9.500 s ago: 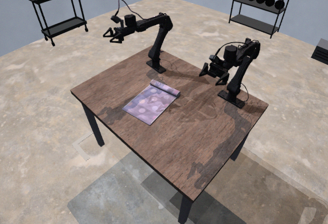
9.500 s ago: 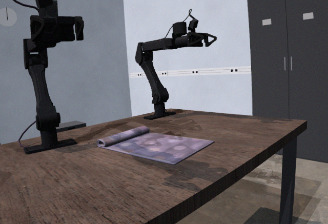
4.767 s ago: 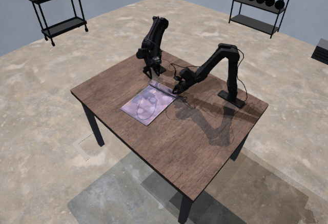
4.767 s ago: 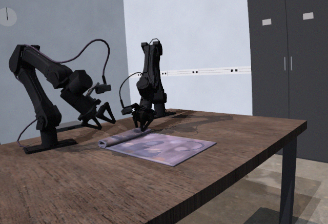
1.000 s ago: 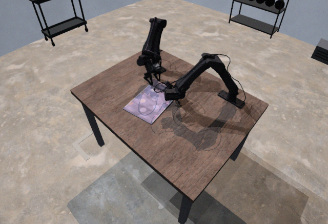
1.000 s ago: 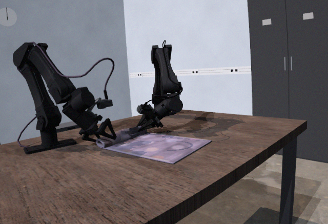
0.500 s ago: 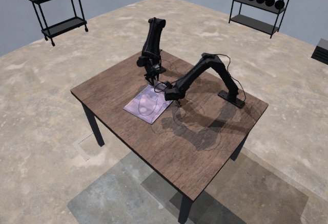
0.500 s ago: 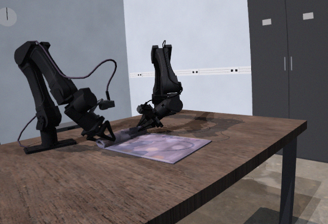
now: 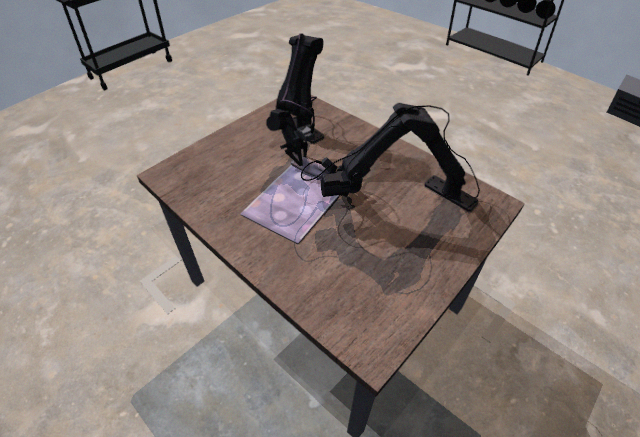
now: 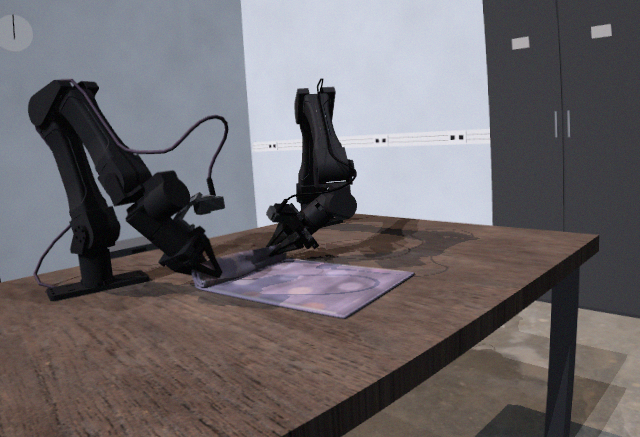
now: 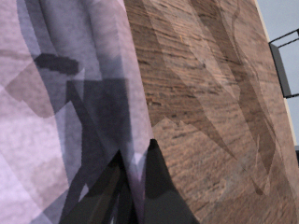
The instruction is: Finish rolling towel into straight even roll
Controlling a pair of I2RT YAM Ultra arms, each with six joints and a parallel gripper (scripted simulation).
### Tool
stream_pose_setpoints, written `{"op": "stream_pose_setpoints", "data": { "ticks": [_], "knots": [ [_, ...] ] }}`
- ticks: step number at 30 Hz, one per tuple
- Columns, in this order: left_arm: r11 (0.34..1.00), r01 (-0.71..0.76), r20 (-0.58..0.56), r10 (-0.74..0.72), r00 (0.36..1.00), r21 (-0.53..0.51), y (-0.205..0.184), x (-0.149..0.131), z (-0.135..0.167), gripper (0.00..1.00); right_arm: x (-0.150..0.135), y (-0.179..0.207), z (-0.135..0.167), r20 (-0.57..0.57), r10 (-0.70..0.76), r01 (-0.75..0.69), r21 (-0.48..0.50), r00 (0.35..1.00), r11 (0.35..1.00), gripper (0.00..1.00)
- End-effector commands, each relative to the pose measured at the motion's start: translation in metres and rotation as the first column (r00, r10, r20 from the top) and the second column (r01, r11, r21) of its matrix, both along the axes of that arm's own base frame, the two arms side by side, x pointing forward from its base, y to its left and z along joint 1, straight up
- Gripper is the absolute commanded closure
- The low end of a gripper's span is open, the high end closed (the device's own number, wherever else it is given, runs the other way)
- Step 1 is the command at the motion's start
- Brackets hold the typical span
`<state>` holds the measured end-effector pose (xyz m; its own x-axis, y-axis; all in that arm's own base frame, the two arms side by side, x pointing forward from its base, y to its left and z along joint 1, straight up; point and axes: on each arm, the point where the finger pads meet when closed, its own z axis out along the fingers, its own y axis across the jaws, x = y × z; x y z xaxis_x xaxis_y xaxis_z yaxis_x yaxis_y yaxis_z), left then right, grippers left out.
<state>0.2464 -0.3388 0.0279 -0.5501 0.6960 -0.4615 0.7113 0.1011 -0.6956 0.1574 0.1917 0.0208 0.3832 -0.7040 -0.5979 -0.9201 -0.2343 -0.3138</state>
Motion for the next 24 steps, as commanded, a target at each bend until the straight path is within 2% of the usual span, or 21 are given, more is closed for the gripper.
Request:
{"op": "stream_pose_setpoints", "data": {
  "ticks": [1, 16, 19, 21, 24],
  "knots": [
    [0.999, 0.005, -0.021, -0.004, 1.0, 0.035, 0.0039, -0.0017, -0.0082, 0.85, 0.0074, 0.0083, 0.0081, 0.025, 0.009, -0.01, 0.023, 1.0, 1.0, 0.79],
    [0.999, 0.005, -0.021, -0.004, 1.0, 0.035, 0.0039, -0.0017, -0.0082, 0.85, 0.0074, 0.0083, 0.0081, 0.025, 0.009, -0.01, 0.023, 1.0, 1.0, 0.85],
    [0.999, 0.005, -0.021, -0.004, 1.0, 0.035, 0.0039, -0.0017, -0.007, 0.71, 0.0074, 0.0083, 0.0081, 0.025, 0.009, -0.01, 0.023, 1.0, 1.0, 0.85],
    [0.999, 0.005, -0.021, -0.004, 1.0, 0.035, 0.0039, -0.0017, -0.007, 0.71, 0.0074, 0.0083, 0.0081, 0.025, 0.009, -0.01, 0.023, 1.0, 1.0, 0.85],
    [0.999, 0.005, -0.021, -0.004, 1.0, 0.035, 0.0039, -0.0017, -0.004, 0.57, 0.0074, 0.0083, 0.0081, 0.025, 0.009, -0.01, 0.023, 1.0, 1.0, 0.85]
  ]
}}
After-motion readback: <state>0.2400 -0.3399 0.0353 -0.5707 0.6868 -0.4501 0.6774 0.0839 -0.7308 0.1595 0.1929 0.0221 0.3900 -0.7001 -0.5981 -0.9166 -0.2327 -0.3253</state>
